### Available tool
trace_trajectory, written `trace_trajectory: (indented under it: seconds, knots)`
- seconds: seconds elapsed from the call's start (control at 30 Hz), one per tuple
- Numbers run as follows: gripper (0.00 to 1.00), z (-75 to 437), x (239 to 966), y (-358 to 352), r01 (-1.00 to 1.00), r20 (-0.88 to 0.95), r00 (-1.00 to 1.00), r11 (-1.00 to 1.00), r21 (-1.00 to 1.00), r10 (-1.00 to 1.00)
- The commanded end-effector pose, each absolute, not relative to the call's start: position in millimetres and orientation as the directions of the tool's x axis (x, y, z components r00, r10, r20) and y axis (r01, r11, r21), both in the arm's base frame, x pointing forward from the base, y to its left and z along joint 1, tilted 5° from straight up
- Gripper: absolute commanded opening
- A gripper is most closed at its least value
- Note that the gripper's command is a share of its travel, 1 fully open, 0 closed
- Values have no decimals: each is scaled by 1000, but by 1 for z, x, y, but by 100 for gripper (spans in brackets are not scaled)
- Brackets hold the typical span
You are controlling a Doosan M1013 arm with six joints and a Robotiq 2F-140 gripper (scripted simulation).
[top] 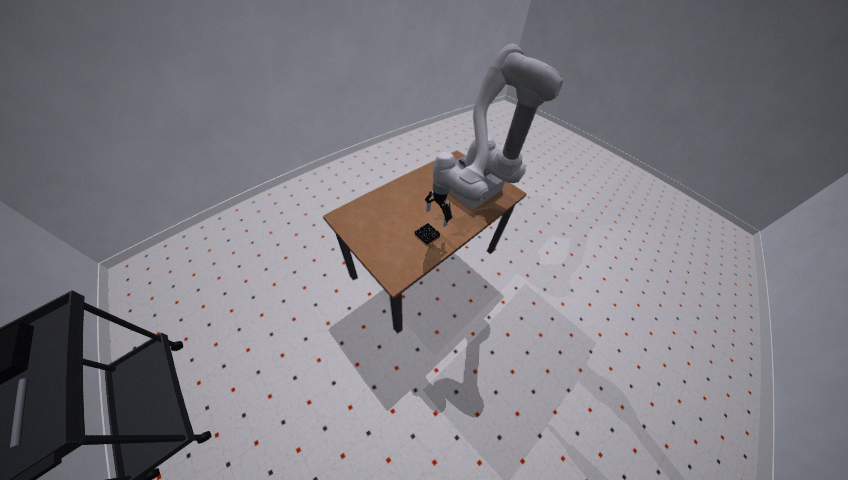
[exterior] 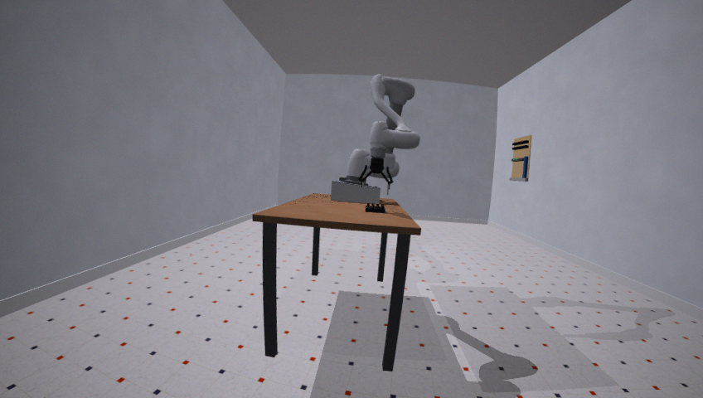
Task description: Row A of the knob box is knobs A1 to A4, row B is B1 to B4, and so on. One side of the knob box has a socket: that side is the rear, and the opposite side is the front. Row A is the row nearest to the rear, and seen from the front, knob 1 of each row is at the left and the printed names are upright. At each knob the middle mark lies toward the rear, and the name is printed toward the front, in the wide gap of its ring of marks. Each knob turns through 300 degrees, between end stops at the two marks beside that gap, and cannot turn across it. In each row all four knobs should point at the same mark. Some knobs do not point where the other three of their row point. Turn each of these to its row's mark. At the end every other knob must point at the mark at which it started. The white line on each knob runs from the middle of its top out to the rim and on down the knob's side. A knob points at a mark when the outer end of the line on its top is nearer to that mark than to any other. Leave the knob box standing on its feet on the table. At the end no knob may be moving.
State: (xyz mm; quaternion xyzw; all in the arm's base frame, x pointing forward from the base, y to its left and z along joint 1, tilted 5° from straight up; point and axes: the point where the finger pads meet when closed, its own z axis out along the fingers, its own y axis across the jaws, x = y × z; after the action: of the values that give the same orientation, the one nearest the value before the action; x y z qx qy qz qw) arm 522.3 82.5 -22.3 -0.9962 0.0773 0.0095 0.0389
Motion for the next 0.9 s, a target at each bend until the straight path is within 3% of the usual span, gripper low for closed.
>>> trace_trajectory:
  seconds: [0.0,0.33,0.4,0.87]
  knots:
    - [100,-22,523,83,-137,-23,991,-988,-77,-135]
    - [100,-16,551,92,309,12,951,-948,-80,309]
    - [100,-16,551,92,309,12,951,-948,-80,309]
    - [100,-7,589,107,826,58,564,-561,-55,824]
